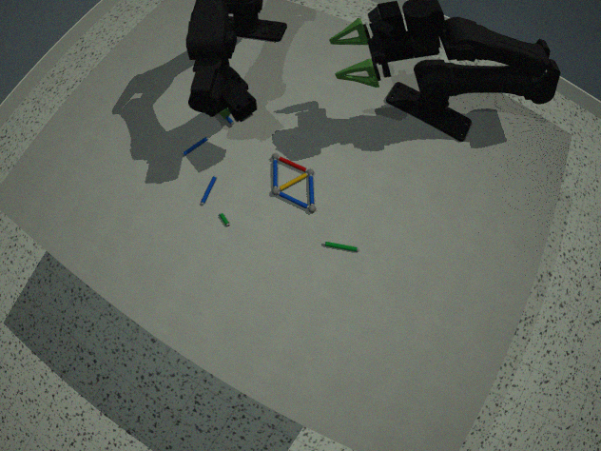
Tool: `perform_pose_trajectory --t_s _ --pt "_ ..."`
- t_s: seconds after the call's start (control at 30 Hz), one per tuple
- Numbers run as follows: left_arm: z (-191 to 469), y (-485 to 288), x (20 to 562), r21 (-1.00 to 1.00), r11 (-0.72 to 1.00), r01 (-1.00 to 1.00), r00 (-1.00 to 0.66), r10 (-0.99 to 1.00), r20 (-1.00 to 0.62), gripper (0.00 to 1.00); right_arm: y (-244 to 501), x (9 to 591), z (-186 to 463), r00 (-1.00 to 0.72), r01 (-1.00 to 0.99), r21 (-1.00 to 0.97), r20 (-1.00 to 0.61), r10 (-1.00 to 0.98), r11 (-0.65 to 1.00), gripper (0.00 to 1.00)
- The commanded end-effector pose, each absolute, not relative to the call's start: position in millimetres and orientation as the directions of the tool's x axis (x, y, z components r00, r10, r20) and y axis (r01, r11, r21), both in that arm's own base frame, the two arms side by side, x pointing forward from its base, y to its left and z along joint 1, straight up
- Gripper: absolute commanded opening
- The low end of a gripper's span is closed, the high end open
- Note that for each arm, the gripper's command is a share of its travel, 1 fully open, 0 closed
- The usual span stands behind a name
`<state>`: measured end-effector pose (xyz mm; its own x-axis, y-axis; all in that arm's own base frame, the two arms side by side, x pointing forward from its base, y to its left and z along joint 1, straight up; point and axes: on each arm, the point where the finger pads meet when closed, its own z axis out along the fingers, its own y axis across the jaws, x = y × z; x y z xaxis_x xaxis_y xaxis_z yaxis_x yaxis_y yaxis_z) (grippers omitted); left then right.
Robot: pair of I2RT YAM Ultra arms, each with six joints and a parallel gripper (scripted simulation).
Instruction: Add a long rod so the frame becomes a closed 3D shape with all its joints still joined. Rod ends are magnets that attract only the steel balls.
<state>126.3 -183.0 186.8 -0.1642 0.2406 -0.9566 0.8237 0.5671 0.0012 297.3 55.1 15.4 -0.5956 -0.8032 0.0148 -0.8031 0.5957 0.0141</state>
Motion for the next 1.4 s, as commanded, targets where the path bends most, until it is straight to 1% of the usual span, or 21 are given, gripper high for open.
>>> perform_pose_trajectory --t_s 0.0,0.13,0.3,0.43,0.5,0.57,0.77,1.07,1.37 --pt "193 -183 126 0.000 0.565 0.825 -0.153 0.223 -0.963 1.00 57 307 39 -0.598 -0.802 -0.012 -0.013 -0.802 0.598 0.00" --pt "193 -183 126 0.000 0.565 0.825 -0.153 0.223 -0.963 1.00 57 306 65 -0.598 -0.802 -0.012 -0.013 -0.802 0.598 0.00" --pt "187 -178 123 0.005 0.564 0.826 -0.174 0.264 -0.949 1.00 70 307 60 -0.638 -0.770 0.013 0.016 -0.770 0.638 0.00" --pt "188 -162 122 0.008 0.593 0.805 -0.241 0.340 -0.909 1.00 101 321 64 -0.645 -0.763 0.020 0.032 -0.763 0.646 0.00" --pt "203 -149 124 0.008 0.627 0.779 -0.275 0.354 -0.894 1.00 120 331 66 -0.637 -0.770 0.020 0.034 -0.770 0.638 0.00" --pt "203 -149 124 0.008 0.627 0.779 -0.275 0.354 -0.894 1.00 120 331 66 -0.637 -0.770 0.020 0.034 -0.770 0.638 0.00" --pt "254 -120 121 0.005 0.701 0.713 -0.348 0.361 -0.865 1.00 168 358 71 -0.617 -0.786 0.016 0.032 -0.786 0.618 0.00" --pt "301 -106 106 0.000 0.704 0.710 -0.375 0.379 -0.846 1.00 205 381 74 -0.605 -0.796 0.008 0.017 -0.796 0.605 0.00" --pt "319 -102 102 -0.002 0.704 0.710 -0.375 0.376 -0.847 1.00 218 390 75 -0.598 -0.801 -0.003 -0.001 -0.801 0.598 0.00"
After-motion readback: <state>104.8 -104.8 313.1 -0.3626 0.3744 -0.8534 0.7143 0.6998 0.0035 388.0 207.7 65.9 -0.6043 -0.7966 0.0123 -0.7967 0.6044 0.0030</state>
